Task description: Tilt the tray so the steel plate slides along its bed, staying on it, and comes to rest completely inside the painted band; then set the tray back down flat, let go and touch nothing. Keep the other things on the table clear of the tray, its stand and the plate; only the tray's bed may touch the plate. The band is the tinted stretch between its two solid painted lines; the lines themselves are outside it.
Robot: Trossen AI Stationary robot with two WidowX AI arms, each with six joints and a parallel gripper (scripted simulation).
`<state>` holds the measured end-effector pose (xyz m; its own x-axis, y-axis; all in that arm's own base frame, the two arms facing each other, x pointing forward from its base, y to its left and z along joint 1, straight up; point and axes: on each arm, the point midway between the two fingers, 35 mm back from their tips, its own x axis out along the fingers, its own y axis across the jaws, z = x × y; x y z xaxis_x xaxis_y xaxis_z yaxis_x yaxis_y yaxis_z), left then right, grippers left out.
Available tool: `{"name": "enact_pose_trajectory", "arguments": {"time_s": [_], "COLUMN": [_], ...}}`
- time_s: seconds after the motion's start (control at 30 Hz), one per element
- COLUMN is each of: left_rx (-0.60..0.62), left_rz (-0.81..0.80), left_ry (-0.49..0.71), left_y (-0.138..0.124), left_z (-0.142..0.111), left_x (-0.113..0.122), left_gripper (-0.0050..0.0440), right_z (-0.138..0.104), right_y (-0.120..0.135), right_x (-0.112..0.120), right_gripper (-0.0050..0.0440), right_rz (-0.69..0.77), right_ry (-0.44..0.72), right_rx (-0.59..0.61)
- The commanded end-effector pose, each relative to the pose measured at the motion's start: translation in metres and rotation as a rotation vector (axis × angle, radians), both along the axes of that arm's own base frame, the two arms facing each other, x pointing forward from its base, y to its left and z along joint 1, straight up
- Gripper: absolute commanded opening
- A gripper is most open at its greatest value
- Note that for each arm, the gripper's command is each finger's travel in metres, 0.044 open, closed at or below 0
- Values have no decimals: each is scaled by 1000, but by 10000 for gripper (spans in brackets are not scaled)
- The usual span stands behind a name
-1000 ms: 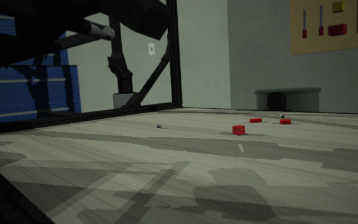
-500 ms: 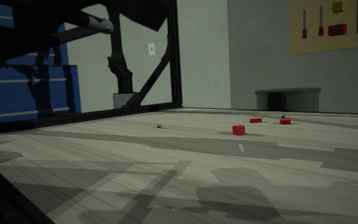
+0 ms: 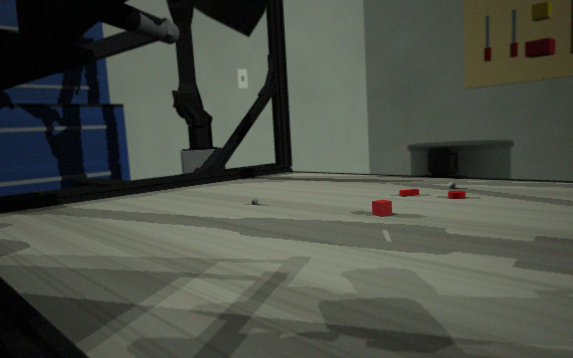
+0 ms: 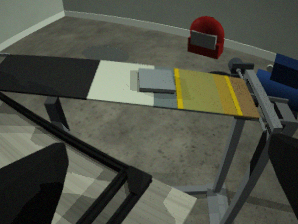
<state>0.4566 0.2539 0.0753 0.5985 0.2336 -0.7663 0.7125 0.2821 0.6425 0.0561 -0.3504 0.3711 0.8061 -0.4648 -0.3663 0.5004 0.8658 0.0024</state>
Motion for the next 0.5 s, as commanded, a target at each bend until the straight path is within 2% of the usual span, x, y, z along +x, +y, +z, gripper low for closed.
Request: {"name": "enact_pose_trajectory", "arguments": {"time_s": [0.0,0.47], "left_rx": [22,28], "left_rz": [1,2], "left_ry": [-50,-65], "left_y": [3,3], "left_z": [26,37], "left_x": [5,7], "left_gripper": [0,0], "right_z": [0,0], "right_y": [0,0], "right_x": [0,0], "right_gripper": [440,440], "right_rz": [1,1], "right_ry": [1,1], "right_rx": [-2,-2]}}
